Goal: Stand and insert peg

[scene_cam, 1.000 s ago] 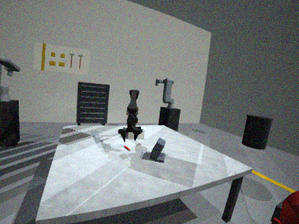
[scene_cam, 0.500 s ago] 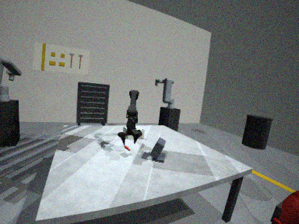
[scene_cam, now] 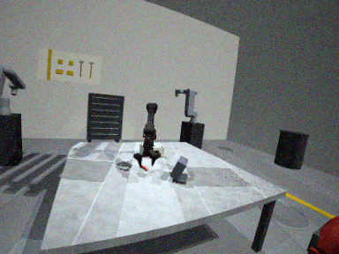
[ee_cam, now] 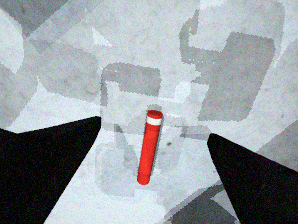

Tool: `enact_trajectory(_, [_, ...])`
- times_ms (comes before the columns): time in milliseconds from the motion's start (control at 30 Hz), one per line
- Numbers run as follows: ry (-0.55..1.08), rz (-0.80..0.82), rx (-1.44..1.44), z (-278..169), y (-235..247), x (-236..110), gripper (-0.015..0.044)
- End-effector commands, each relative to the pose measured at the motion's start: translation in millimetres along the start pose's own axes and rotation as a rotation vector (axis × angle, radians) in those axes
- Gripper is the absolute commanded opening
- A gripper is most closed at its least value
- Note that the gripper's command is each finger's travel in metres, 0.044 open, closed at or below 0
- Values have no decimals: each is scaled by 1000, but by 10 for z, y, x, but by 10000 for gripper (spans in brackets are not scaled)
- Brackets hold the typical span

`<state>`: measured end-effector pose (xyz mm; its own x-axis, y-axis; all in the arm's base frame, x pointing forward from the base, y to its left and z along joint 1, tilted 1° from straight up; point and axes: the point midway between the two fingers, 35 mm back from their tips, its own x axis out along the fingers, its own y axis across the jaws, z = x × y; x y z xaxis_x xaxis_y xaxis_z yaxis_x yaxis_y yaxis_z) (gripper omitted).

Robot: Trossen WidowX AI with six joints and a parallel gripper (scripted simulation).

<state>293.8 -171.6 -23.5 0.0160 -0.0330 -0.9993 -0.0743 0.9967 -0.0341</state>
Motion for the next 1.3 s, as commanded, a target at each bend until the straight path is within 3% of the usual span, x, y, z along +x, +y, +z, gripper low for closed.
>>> enact_trajectory(0, [7, 0, -3, -23, 7, 74, 440])
enact_trajectory(300, [7, 0, -4, -34, 13, 189, 440])
enact_trajectory(733, [7, 0, -4, -34, 13, 189, 110])
enact_trajectory(967, [7, 0, -4, -34, 13, 189, 110])
enact_trajectory(1267, [7, 0, -4, -34, 13, 189, 50])
